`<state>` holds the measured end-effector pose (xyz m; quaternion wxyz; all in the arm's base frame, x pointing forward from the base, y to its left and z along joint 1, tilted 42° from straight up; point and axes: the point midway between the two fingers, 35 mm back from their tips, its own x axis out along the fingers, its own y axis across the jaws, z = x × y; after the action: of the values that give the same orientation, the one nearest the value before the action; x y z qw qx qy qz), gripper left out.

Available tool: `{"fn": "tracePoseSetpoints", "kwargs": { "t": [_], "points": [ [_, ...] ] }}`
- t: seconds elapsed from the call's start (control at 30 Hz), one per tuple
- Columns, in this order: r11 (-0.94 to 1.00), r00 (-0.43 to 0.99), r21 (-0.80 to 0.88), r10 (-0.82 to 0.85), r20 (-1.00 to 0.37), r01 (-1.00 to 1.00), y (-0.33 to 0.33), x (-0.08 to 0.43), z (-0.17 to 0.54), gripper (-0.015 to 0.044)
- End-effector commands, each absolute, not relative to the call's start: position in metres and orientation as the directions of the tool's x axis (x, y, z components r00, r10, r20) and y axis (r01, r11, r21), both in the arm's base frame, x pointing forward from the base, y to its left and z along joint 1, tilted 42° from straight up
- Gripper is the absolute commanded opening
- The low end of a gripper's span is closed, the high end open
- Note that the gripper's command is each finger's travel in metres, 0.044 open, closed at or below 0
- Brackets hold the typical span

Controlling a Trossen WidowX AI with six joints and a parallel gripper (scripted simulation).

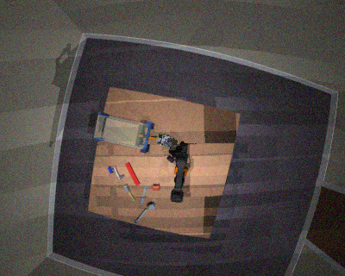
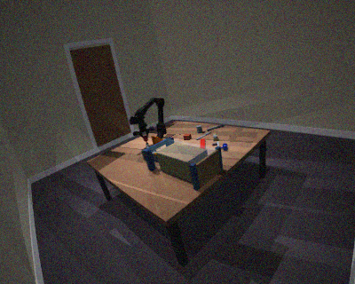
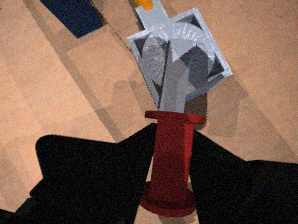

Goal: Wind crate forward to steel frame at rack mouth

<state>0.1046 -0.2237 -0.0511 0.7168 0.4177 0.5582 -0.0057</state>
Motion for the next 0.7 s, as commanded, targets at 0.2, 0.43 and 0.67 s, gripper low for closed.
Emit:
{"fn": "tracePoseSetpoints", "kwargs": {
  "t": [0.2, 0.43, 0.67],
  "points": [
    [0.672, 0.348, 0.562, 0.442, -0.827, 0.482, -0.242, 0.093, -0.070, 0.0000],
    [0.673, 0.348, 0.561, 0.441, -0.828, 0.482, -0.250, 0.091, -0.077, 0.0000],
    [0.673, 0.348, 0.560, 0.440, -0.828, 0.482, -0.260, 0.091, -0.084, 0.0000]
  ]
}}
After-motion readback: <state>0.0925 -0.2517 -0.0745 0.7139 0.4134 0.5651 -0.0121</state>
